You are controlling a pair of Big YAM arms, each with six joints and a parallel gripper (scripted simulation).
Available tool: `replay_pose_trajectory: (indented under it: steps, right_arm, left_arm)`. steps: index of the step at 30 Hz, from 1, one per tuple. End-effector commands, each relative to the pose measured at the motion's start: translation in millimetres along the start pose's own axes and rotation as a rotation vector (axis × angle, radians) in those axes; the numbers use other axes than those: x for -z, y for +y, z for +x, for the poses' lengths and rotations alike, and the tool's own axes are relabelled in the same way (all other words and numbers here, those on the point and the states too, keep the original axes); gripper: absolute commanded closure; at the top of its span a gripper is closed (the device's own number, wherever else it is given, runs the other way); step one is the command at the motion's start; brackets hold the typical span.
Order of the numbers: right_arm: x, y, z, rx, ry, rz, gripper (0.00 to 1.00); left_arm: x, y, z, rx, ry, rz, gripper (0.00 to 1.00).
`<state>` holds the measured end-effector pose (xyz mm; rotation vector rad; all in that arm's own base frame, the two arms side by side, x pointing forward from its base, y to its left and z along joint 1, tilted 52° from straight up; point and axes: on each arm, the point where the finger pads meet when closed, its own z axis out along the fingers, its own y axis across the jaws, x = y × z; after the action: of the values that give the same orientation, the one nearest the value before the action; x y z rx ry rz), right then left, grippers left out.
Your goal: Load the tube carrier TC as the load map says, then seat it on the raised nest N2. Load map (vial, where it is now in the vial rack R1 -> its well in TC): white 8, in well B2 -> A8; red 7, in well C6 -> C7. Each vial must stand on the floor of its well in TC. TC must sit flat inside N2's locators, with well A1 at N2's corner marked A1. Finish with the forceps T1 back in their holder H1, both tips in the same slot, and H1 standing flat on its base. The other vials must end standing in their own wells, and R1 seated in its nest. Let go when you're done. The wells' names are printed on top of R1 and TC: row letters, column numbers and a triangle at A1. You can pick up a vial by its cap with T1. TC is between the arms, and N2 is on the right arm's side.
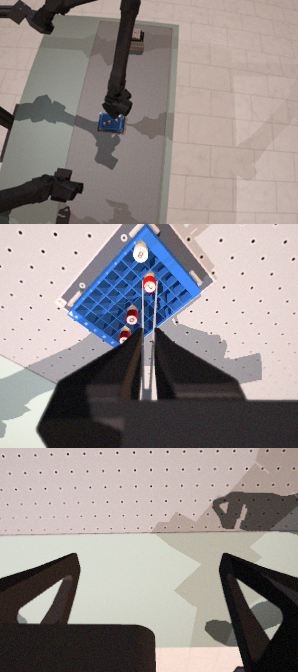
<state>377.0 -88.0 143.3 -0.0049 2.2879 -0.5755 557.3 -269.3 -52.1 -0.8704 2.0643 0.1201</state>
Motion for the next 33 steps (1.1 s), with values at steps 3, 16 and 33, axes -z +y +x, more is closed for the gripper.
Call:
replay_pose_trajectory:
  steps: [3,16,33]
  right_arm:
    - [1.5,-0.9,-4.7,0.014,-0.005,-0.001,0.0]
    - [1.5,-0.9,-4.7,0.014,-0.005,-0.001,0.0]
    - [1.5,-0.9,-4.7,0.014,-0.005,-0.001,0.0]
  left_arm:
    - [3.9,-7.6,-2.3,0.007,-0.001,0.007,0.91]
    - [3.7,-8.1,-2.9,0.007,-0.001,0.007,0.91]
    - [3.2,-6.5,-2.2,0.005,-0.001,0.005,0.91]
